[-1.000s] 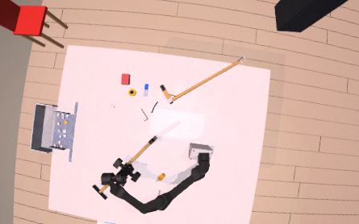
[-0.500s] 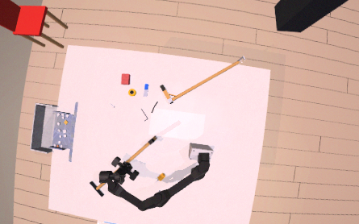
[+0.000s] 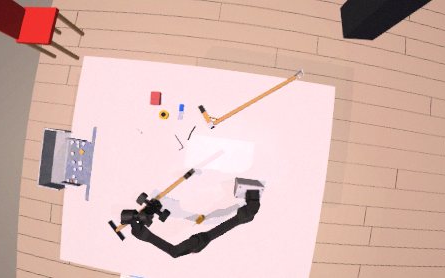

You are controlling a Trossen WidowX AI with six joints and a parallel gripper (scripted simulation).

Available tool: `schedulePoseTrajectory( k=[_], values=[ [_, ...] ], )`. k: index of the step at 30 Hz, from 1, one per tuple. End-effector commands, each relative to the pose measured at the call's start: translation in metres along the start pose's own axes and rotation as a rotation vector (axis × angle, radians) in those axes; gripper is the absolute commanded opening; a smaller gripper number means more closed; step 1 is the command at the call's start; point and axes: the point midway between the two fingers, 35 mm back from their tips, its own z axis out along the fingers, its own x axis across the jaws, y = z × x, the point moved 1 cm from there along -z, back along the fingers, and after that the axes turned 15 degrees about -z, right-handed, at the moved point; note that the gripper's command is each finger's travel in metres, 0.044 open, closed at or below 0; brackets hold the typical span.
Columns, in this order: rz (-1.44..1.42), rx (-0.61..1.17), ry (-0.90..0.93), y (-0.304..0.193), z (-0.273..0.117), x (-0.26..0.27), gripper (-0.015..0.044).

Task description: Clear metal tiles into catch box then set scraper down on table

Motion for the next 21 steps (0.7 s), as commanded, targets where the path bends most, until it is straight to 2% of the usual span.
schedulePoseTrajectory(
  k=[1, 21],
  values=[
    [-0.005, 0.000, 0.005, -0.003, 0.004, -0.004, 0.0000],
    [-0.075, -0.009, -0.034, 0.000, -0.061, -0.002, 0.0000]
  ],
)
